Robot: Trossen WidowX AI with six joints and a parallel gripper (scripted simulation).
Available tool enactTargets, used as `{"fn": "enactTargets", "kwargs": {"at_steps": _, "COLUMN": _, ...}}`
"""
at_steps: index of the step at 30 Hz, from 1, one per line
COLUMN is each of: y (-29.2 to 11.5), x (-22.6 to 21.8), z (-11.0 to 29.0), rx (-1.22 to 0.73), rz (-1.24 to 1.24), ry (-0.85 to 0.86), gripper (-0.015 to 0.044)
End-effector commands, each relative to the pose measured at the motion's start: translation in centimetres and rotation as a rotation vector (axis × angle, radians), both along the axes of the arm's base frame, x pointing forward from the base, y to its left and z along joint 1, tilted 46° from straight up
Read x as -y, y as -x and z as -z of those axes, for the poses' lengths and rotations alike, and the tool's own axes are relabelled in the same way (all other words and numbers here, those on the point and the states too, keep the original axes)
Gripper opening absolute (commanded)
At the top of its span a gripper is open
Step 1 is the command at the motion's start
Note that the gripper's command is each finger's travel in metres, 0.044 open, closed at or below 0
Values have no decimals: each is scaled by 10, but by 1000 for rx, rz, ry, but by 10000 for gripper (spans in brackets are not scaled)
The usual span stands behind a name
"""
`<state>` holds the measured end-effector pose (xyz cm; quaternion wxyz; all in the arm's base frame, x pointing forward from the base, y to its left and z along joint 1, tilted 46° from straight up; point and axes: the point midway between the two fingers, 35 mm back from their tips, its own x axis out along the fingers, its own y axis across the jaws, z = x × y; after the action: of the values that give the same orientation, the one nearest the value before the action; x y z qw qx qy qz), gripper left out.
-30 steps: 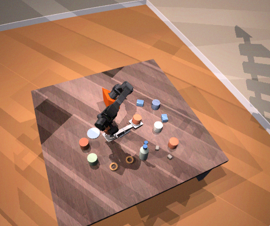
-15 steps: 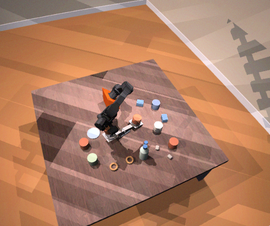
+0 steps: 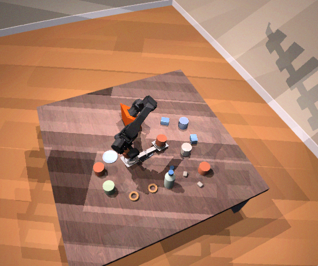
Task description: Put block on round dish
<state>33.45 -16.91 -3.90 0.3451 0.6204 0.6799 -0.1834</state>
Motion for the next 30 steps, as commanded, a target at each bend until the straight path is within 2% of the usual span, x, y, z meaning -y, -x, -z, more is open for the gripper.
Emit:
{"fn": "enactTargets", "kwargs": {"at_steps": 1, "y": 1, "x": 2, "z": 0, "rx": 0, "rz": 6, "ry": 0, "gripper": 0}}
{"fn": "enactTargets", "kwargs": {"at_steps": 14, "y": 3, "x": 4, "z": 3, "rx": 1, "rz": 6, "ry": 2, "gripper": 0}}
{"fn": "enactTargets", "kwargs": {"at_steps": 30, "y": 70, "x": 39, "z": 66, "rx": 1, "rz": 12, "ry": 29, "gripper": 0}}
